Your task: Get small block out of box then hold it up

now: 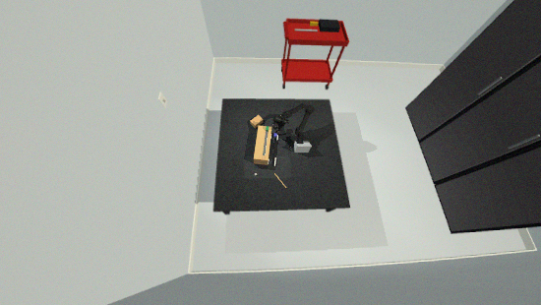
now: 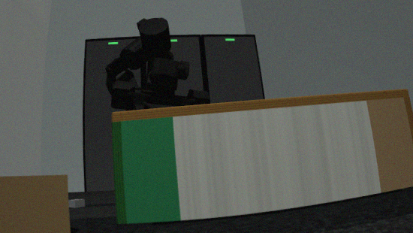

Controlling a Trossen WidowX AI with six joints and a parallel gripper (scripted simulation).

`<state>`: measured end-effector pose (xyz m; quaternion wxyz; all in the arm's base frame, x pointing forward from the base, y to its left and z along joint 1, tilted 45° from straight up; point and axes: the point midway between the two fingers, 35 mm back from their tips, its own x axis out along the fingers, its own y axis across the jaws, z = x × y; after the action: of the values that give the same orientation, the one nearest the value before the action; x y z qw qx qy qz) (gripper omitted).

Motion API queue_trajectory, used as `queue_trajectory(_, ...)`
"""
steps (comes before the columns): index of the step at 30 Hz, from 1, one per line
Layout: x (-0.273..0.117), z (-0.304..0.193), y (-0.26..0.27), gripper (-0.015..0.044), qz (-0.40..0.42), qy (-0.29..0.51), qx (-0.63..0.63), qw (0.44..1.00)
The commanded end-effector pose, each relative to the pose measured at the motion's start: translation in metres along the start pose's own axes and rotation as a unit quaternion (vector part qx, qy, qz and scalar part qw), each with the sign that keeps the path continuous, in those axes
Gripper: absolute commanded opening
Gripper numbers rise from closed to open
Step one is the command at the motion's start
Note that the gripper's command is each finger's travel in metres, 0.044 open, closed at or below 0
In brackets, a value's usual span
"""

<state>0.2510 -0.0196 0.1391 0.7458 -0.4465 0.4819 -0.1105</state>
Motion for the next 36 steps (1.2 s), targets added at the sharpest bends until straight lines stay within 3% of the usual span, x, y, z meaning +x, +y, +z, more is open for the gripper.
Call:
queue_trajectory(1,0.014,-0.009,0.006,0.0285,0.008,0.004,0.441,0.898)
queue_trajectory(9,0.021,-0.012,0.007,0.0285,0.007,0.006,0.648,0.762)
queue_trajectory(17,0.027,-0.016,0.007,0.0285,0.005,0.006,0.815,0.579)
queue_trajectory(27,0.037,-0.017,0.006,0.0285,0.001,0.004,0.953,0.302)
queue_trajectory(36,0.045,-0.017,0.004,0.0285,0.001,-0.004,1.000,0.024)
